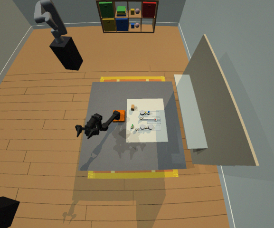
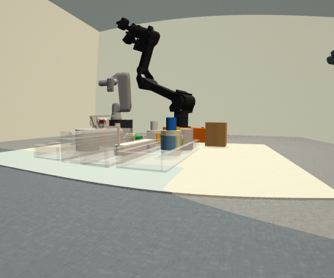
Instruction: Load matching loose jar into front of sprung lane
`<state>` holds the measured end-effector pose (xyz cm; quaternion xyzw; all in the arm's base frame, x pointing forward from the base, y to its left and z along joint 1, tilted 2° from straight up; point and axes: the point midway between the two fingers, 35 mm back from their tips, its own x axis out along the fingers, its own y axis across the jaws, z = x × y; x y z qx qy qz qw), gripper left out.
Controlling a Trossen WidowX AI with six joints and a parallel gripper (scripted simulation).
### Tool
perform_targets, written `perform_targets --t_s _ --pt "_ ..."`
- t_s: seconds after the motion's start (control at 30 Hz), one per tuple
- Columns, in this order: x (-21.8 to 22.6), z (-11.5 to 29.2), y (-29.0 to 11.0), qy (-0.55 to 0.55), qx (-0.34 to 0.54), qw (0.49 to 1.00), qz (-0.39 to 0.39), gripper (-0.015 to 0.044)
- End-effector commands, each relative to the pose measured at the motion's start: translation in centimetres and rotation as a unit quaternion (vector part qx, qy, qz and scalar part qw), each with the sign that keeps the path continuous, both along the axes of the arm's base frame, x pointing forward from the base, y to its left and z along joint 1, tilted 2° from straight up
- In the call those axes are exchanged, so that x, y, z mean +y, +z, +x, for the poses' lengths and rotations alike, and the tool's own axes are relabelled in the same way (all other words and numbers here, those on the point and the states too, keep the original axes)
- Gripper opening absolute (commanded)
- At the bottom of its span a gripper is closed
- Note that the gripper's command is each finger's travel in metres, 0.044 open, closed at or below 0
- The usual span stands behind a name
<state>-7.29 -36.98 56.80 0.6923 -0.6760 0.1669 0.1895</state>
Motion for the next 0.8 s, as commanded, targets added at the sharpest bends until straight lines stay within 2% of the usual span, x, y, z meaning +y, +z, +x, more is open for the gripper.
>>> perform_targets --t_s 0.0,0.1,0.37,0.57,0.77 --pt "0.1 0.0 0.1 -0.002 0.002 1.0 -0.003 0.0426" --pt "2.2 -0.1 1.9 -0.036 0.035 0.998 -0.048 0.044" --pt "13.9 -0.6 9.4 -0.144 0.121 0.955 -0.227 0.044" --pt "23.5 2.1 12.9 -0.22 0.195 0.889 -0.352 0.044" --pt "32.3 7.3 14.0 -0.286 0.276 0.793 -0.462 0.044"
